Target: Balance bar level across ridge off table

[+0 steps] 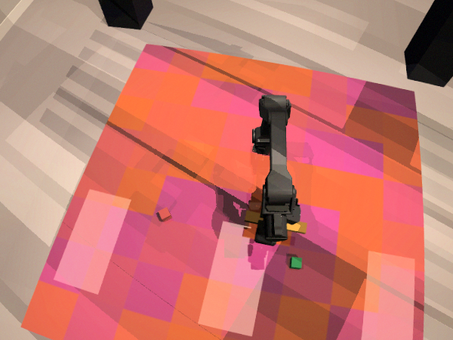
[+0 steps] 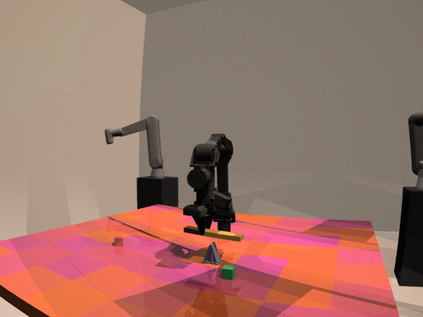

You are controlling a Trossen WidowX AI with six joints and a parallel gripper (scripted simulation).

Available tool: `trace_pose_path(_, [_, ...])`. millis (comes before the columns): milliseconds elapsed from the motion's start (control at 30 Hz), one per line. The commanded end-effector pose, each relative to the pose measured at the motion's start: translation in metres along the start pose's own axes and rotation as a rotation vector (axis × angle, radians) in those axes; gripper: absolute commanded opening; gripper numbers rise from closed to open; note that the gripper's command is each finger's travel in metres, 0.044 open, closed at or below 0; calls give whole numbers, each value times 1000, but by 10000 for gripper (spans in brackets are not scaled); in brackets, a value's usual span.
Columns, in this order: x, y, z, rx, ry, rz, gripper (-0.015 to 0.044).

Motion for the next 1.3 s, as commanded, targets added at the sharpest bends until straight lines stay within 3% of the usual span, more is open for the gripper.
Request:
trace_pose_path(0, [7, 1, 0, 3, -1, 3, 0])
trace_pose_path(1267, [19, 1, 1, 3, -1, 3, 0])
Point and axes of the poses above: the point midway between the two fingers, 35 mm back from their tips, its own x axis out along the fingers, its own z axis across the jaws, y = z × x, the point moved 2 cm from there along -x, back along the fingers, and after that the axes turned 15 degrees about x, right-handed, at the moved point
